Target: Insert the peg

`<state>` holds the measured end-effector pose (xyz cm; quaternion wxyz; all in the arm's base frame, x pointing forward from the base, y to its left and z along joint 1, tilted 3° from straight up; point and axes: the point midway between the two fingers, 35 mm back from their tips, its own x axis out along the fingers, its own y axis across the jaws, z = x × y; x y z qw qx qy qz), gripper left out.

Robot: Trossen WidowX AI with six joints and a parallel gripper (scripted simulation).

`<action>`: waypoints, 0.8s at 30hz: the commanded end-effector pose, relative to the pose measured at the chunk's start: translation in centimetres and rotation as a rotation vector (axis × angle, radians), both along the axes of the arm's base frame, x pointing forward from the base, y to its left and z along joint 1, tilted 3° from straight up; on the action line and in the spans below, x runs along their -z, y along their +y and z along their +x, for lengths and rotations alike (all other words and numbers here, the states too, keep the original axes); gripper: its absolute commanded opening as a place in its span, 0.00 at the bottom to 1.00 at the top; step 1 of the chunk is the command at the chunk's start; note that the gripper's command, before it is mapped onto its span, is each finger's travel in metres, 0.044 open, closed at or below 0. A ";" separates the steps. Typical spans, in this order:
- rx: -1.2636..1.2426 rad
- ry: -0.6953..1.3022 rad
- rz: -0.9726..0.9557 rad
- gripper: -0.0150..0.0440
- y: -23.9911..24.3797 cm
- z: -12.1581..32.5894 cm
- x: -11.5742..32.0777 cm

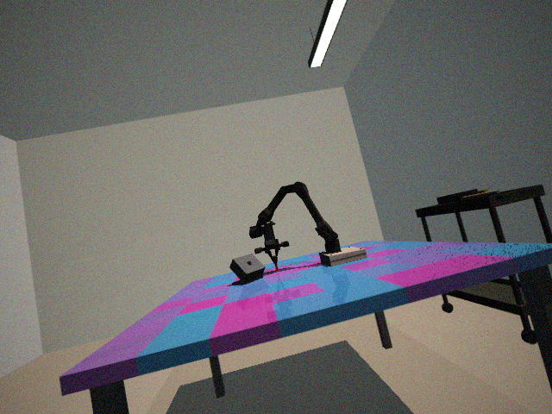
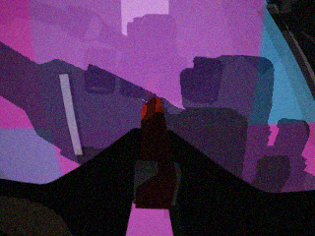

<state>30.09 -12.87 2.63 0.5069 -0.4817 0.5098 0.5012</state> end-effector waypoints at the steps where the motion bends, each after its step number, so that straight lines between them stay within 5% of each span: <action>1: -0.001 -0.017 -0.006 0.25 -0.2 0.4 -1.7; 24: -0.031 -0.015 -0.026 0.25 0.2 0.4 -7.4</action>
